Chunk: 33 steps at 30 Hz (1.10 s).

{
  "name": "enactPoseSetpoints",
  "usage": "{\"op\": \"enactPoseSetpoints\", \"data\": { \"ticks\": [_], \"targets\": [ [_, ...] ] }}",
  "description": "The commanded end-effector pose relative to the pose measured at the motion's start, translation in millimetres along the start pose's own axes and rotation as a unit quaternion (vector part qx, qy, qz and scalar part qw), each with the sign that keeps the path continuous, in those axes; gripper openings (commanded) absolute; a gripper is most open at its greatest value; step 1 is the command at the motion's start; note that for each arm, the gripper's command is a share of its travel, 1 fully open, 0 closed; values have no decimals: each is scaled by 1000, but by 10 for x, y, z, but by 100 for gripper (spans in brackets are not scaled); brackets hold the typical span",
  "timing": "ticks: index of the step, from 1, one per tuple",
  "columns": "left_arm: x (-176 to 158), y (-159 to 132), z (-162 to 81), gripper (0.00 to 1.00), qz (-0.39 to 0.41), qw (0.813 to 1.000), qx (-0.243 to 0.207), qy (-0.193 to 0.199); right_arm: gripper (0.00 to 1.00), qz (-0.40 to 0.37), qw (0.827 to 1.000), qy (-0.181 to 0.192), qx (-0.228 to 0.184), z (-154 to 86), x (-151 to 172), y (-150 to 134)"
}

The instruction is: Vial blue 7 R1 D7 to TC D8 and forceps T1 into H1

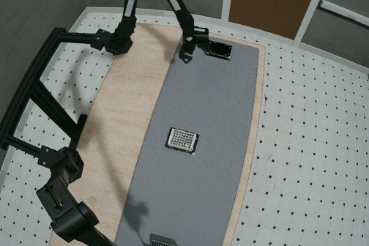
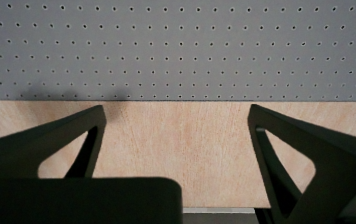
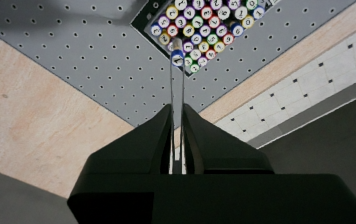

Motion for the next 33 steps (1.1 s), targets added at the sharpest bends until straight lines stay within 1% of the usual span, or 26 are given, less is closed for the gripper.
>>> {"op": "enactPoseSetpoints", "data": {
  "ticks": [1, 4, 6, 17, 33],
  "targets": [
    [-7, 66, -22, 100, 4, 1000, -8, 0, 9, 2, 1000, 6, 0, 51, -23, -55],
    [-7, 66, -22, 100, 4, 1000, -8, 0, 9, 1, 1000, -5, 0, 36, -99, -50],
    [-7, 66, -22, 100, 4, 1000, -8, 0, 9, 1, 1000, -1, 0, 47, -77, -47],
    [-7, 66, -22, 100, 4, 1000, -8, 0, 9, 1, 1000, -10, 0, 56, -112, -41],
    [-7, 66, -22, 100, 4, 1000, -8, 0, 9, 1, 1000, -12, -1, 56, -119, -41]
  ]
}}
Point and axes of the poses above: on each arm, the point where the finger pads meet when closed, its own z axis out along the fingers, its own x axis across the jaws, y = z × x, the point moved 9 cm from there along -z, back along the fingers, and after that the axes turned 10 degrees about -z, right-handed, at the moved point
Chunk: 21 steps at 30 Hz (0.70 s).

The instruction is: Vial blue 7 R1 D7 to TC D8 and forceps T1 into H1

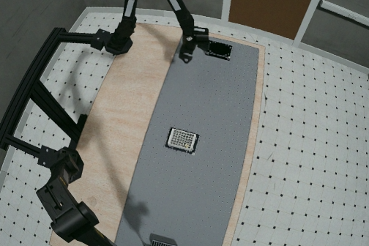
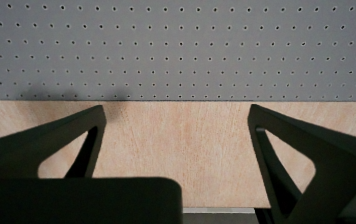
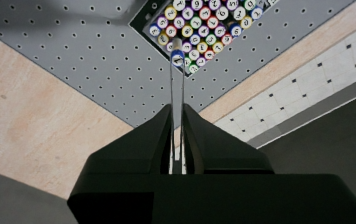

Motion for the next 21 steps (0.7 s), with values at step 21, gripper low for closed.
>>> {"op": "enactPoseSetpoints", "data": {
  "ticks": [21],
  "targets": [
    [-7, 66, -22, 100, 4, 1000, -8, 0, 9, 15, 1000, -22, -3, -74, 54, 188]
  ]
}}
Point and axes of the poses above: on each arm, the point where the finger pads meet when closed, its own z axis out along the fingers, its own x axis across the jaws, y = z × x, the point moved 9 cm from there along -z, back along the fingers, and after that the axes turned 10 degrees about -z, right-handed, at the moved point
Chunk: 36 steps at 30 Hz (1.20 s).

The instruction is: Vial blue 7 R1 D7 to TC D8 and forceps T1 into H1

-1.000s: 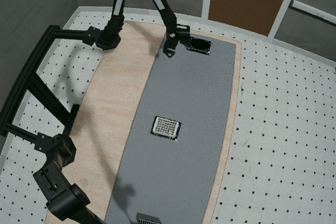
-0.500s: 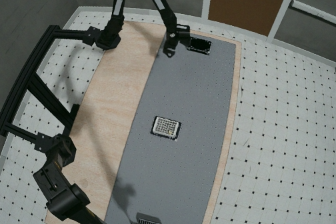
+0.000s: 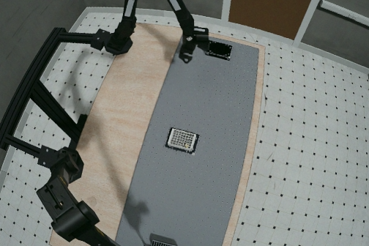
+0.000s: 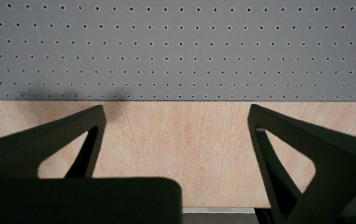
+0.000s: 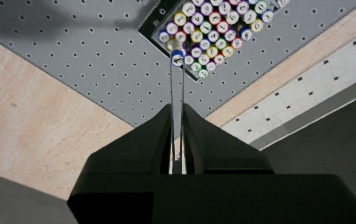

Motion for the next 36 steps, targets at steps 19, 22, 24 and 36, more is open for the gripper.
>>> {"op": "enactPoseSetpoints", "data": {
  "ticks": [19, 22, 24, 36],
  "targets": [
    [-7, 66, -22, 100, 4, 1000, -8, 0, 9, 0, 1000, -24, -2, -133, 137, 331],
    [-7, 66, -22, 100, 4, 1000, -8, 0, 9, 0, 1000, -24, -2, -134, 170, 369],
    [-7, 66, -22, 100, 4, 1000, -8, 0, 9, 0, 1000, -24, -2, -134, 181, 381],
    [-7, 66, -22, 100, 4, 1000, -8, 0, 9, 1, 1000, -24, -2, -137, 303, 520]
  ]
}}
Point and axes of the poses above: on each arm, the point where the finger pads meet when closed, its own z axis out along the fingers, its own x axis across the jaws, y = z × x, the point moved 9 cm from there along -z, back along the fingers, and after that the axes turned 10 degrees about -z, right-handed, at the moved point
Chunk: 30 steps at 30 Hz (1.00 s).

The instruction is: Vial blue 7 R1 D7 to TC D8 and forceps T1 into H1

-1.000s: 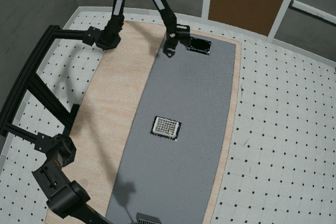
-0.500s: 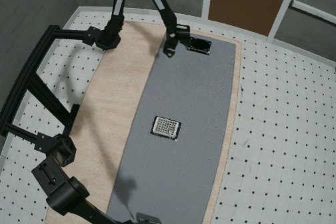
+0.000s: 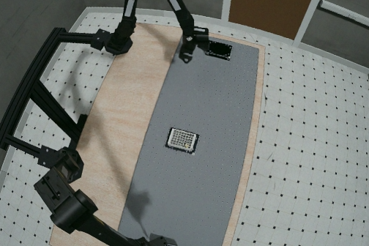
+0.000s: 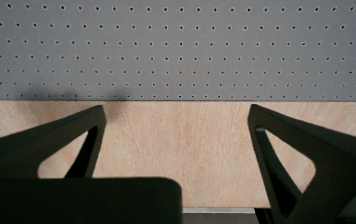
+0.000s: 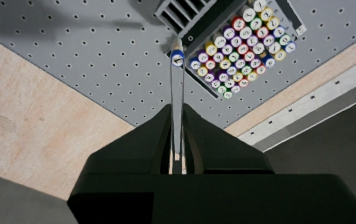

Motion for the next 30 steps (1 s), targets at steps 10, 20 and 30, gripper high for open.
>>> {"op": "enactPoseSetpoints", "data": {
  "ticks": [10, 20, 30],
  "targets": [
    [-7, 66, -22, 100, 4, 1000, -8, 0, 9, 1, 1000, -19, -4, -106, 54, 200],
    [-7, 66, -22, 100, 4, 1000, -8, 0, 9, 2, 1000, -19, -4, -110, 164, 326],
    [-7, 66, -22, 100, 4, 1000, -8, 0, 9, 2, 1000, -19, -4, -113, 252, 427]
  ]
}}
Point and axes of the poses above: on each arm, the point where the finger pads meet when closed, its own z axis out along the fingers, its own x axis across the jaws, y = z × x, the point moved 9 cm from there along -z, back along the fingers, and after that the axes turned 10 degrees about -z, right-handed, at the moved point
